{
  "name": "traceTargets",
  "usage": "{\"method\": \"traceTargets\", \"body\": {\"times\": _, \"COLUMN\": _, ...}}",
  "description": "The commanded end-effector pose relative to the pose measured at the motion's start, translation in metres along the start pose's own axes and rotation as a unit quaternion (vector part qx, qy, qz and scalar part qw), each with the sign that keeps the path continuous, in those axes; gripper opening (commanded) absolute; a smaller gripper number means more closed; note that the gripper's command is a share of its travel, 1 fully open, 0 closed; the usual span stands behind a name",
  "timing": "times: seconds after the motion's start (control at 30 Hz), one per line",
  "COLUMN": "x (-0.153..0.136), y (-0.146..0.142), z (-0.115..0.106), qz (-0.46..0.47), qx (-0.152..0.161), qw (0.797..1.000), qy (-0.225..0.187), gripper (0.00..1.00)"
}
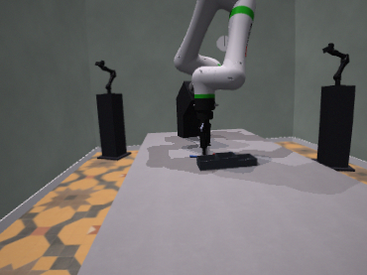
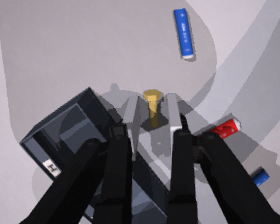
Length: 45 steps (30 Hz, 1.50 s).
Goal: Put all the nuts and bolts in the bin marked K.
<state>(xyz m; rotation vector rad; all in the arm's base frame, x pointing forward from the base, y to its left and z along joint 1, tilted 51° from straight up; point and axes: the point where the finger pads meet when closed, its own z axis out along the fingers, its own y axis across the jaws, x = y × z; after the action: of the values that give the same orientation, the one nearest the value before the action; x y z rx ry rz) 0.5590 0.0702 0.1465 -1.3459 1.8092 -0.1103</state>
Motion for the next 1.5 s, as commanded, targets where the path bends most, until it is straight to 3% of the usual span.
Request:
{"method": "traceTargets", "body": {"times": 0.0, "x": 0.0, "y": 0.0, "z": 0.0, "qz": 0.0, "qx": 0.0, "qw": 1.0, "qy": 0.0, "gripper": 0.18}}
{"method": "traceTargets", "body": {"times": 0.07, "x": 0.0, "y": 0.0, "z": 0.0, "qz": 0.0, "qx": 0.0, "qw": 1.0, "qy": 0.0, "gripper": 0.18}}
{"method": "traceTargets", "body": {"times": 0.1, "x": 0.0, "y": 0.0, "z": 0.0, "qz": 0.0, "qx": 0.0, "qw": 1.0, "qy": 0.0, "gripper": 0.06}}
{"method": "traceTargets", "body": {"times": 1.13, "x": 0.0, "y": 0.0, "z": 0.0, "qz": 0.0, "qx": 0.0, "qw": 1.0, "qy": 0.0, "gripper": 0.06}}
{"method": "traceTargets", "body": {"times": 1.47, "x": 0.0, "y": 0.0, "z": -0.033, "qz": 0.0, "qx": 0.0, "qw": 1.0, "qy": 0.0, "gripper": 0.06}}
